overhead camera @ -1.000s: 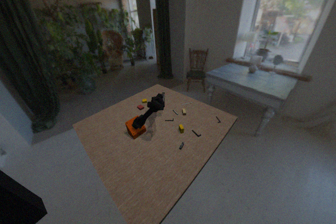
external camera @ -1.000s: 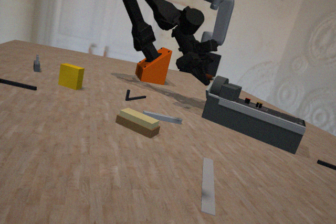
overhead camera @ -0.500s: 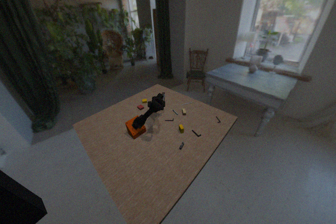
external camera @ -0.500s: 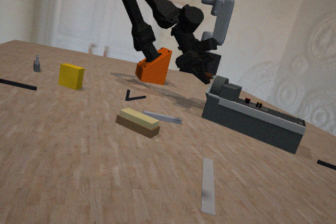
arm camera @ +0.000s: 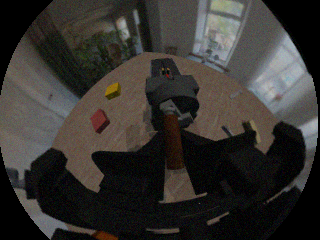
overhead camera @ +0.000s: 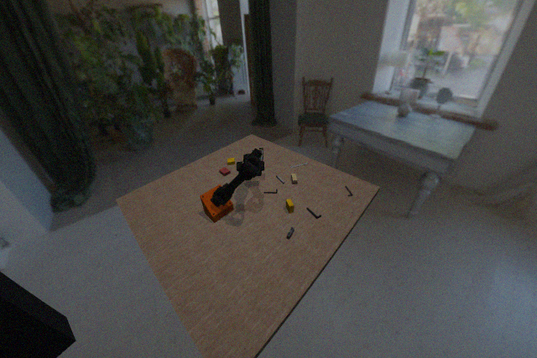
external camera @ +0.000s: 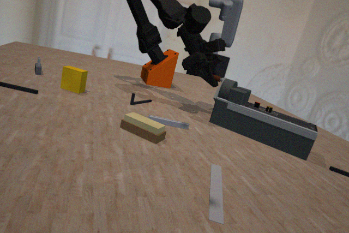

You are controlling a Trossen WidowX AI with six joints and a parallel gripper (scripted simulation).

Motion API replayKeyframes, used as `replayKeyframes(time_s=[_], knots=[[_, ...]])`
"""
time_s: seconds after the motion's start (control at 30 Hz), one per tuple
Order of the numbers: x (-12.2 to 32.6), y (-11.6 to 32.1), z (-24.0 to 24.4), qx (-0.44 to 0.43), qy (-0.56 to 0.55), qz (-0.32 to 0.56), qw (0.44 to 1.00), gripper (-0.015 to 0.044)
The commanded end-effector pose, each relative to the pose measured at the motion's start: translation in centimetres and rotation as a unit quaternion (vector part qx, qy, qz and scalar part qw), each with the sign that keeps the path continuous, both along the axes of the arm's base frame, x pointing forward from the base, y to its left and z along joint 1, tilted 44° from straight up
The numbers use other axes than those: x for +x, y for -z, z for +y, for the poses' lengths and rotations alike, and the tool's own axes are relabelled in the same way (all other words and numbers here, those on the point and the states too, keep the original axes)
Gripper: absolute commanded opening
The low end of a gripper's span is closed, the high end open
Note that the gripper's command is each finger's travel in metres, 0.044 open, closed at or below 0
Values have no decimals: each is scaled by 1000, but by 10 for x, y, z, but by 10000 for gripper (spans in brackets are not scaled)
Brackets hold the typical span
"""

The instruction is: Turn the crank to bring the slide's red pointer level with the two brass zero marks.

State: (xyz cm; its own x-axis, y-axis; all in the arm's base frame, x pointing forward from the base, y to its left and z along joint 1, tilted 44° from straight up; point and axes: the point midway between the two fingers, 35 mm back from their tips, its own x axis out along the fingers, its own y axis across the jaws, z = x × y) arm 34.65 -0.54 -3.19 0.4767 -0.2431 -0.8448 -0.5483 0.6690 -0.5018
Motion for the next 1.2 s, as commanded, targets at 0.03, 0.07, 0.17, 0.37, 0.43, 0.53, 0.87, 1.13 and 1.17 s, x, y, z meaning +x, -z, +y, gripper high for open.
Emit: replayKeyframes(time_s=[0.03, 0.07, 0.17, 0.37, 0.43, 0.53, 0.87, 1.13, 1.17], knots=[[5, -8, -3, -4, 2, -10, 1000, 0], [5, -8, -3, -4, 2, -10, 1000, 0], [5, -8, -3, -4, 2, -10, 1000, 0], [6, -9, -4, -4, 2, -10, 1000, 0], [6, -9, -4, -4, 2, -10, 1000, 0], [6, -9, -4, -4, 2, -10, 1000, 0], [7, -10, -5, -4, 2, -10, 1000, 0], [7, -10, -5, -4, 2, -10, 1000, 0], [7, -10, -5, -4, 2, -10, 1000, 0]])
